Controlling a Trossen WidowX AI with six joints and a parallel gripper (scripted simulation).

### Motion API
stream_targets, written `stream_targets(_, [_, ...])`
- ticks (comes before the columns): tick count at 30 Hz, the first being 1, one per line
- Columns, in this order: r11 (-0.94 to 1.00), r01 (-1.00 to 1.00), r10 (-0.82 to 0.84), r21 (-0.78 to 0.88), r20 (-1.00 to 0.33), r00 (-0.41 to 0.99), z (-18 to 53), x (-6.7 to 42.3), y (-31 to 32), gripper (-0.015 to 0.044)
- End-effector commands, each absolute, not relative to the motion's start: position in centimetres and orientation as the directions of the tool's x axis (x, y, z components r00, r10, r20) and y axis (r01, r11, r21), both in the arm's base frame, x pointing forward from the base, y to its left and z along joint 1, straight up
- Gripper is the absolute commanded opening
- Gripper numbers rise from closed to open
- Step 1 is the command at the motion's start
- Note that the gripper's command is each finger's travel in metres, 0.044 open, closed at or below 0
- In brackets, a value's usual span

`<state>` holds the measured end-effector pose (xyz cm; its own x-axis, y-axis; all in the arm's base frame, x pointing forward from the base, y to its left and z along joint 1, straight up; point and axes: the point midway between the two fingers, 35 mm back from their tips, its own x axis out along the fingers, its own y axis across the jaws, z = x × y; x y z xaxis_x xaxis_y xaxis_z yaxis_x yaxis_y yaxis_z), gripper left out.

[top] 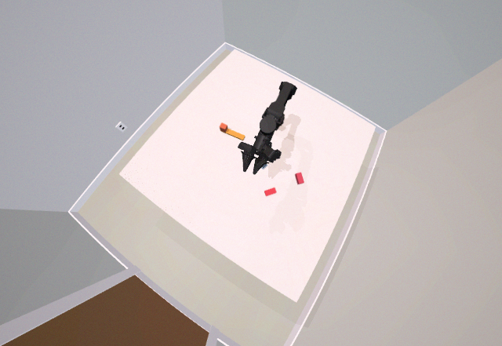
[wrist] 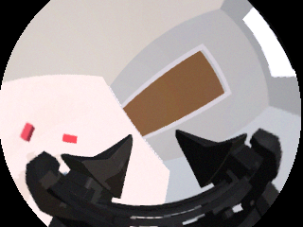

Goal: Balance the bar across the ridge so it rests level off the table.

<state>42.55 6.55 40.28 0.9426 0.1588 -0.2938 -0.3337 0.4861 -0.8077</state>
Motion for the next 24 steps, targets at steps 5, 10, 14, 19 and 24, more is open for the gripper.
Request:
stream_targets(5, [0.346, -0.435, 0.038, -0.831, -0.451, 0.892, 35.6, 42.8, 1.4, 0.0315])
stream_targets(10, [0.266, -0.514, -0.027, -0.815, -0.539, 0.842, 33.1, 42.2, -1.8, 0.0315])
stream_targets(14, [0.209, -0.584, -0.073, -0.785, -0.608, 0.791, 31.0, 41.5, -4.3, 0.0315])
stream_targets(19, [0.146, -0.672, -0.12, -0.726, -0.687, 0.716, 28.6, 40.2, -7.2, 0.0315])
stream_targets(24, [0.094, -0.756, -0.155, -0.648, -0.76, 0.632, 26.4, 38.4, -9.9, 0.0315])
